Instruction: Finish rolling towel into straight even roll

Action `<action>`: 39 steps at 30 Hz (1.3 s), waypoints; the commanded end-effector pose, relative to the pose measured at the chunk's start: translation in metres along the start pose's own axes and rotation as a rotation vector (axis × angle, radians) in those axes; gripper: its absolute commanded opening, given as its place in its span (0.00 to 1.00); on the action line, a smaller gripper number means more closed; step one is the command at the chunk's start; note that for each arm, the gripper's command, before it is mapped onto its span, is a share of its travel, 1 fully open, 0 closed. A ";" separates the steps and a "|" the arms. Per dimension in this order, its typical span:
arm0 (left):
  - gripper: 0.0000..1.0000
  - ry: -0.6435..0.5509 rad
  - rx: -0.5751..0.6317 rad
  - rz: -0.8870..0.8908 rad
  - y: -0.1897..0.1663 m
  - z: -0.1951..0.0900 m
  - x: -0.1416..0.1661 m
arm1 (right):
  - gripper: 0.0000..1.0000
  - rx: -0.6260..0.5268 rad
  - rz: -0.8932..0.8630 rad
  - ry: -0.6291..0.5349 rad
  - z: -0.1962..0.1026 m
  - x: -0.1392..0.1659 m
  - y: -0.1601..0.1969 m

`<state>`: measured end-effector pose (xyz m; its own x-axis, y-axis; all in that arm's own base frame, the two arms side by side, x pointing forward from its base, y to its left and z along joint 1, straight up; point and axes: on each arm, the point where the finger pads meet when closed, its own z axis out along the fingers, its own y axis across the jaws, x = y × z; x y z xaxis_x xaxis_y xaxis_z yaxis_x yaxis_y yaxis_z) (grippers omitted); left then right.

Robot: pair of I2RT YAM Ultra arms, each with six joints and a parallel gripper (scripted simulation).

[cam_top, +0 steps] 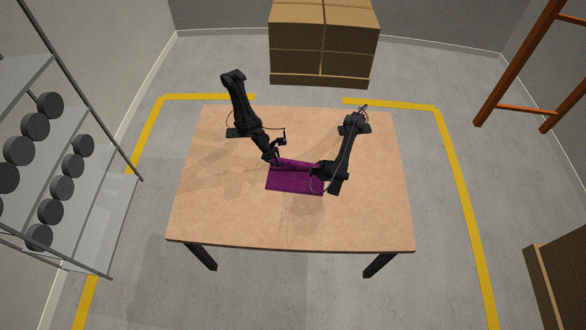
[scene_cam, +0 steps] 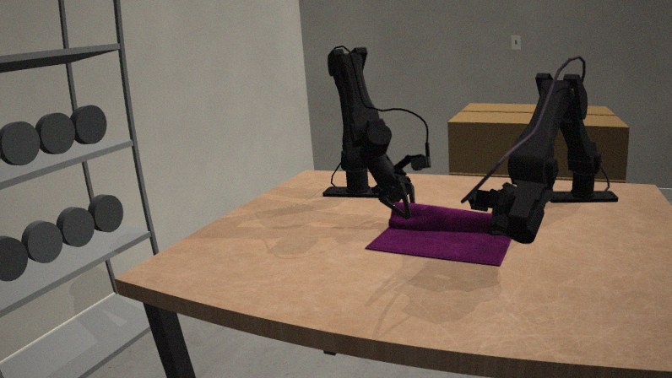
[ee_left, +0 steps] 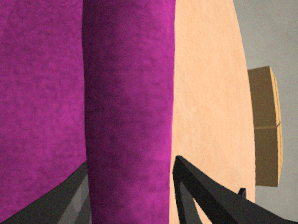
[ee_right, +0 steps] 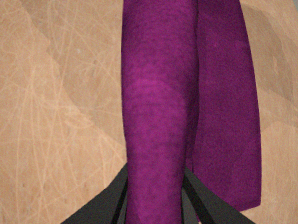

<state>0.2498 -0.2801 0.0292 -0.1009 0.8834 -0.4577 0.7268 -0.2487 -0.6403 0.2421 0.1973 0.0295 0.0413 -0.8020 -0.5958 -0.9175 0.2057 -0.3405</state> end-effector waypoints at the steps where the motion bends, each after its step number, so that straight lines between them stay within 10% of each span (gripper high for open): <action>1: 0.51 -0.008 0.022 0.019 -0.001 -0.007 -0.007 | 0.34 0.000 -0.003 -0.013 0.002 -0.007 -0.006; 13: 0.85 -0.008 0.022 0.019 -0.007 -0.012 -0.011 | 0.34 0.000 -0.003 -0.013 0.002 -0.007 -0.006; 39: 0.87 -0.010 -0.012 0.044 -0.007 -0.081 -0.011 | 0.34 -0.318 0.259 -0.009 -0.001 -0.009 -0.007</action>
<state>0.2964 -0.2504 0.0711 -0.1552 0.8518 -0.5004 0.8237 -0.1680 -0.5416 0.2545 0.1992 0.0371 -0.1435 -0.7574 -0.6370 -0.9693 0.2373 -0.0638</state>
